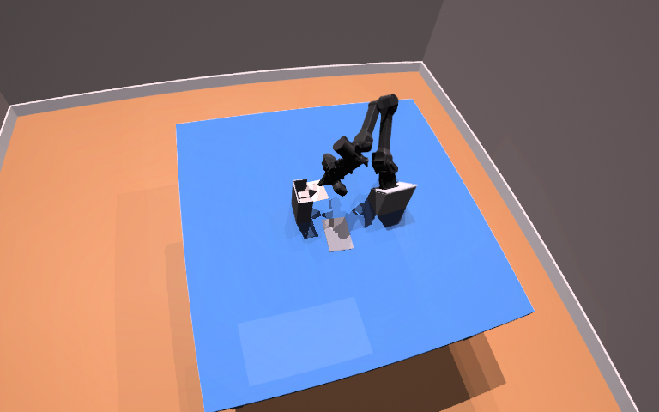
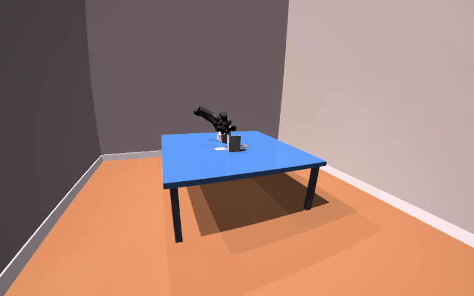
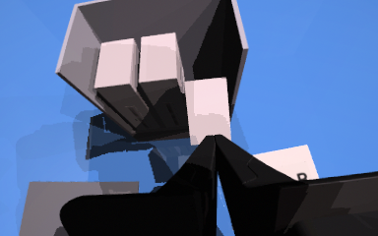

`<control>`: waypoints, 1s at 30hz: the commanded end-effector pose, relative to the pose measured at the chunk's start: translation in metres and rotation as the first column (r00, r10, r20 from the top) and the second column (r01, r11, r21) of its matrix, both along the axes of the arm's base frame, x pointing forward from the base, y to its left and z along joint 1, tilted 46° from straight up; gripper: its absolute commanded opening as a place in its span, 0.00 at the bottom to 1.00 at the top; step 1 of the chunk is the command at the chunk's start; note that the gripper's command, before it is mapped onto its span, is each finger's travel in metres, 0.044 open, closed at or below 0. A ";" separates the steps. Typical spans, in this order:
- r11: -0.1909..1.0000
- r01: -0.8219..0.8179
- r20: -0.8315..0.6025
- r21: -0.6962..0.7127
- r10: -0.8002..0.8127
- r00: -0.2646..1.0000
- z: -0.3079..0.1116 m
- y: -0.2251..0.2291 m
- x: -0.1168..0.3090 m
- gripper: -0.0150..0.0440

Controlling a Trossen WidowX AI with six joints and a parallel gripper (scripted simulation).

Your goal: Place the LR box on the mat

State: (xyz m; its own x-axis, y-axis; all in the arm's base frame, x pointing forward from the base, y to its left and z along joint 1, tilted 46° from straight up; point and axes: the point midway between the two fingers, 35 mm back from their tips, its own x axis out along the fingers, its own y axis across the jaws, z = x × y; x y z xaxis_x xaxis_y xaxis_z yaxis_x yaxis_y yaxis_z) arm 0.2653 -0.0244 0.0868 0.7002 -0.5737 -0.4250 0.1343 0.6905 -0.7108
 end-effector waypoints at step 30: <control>0.702 -0.605 -0.801 -0.376 0.082 0.593 0.011 0.015 0.013 0.66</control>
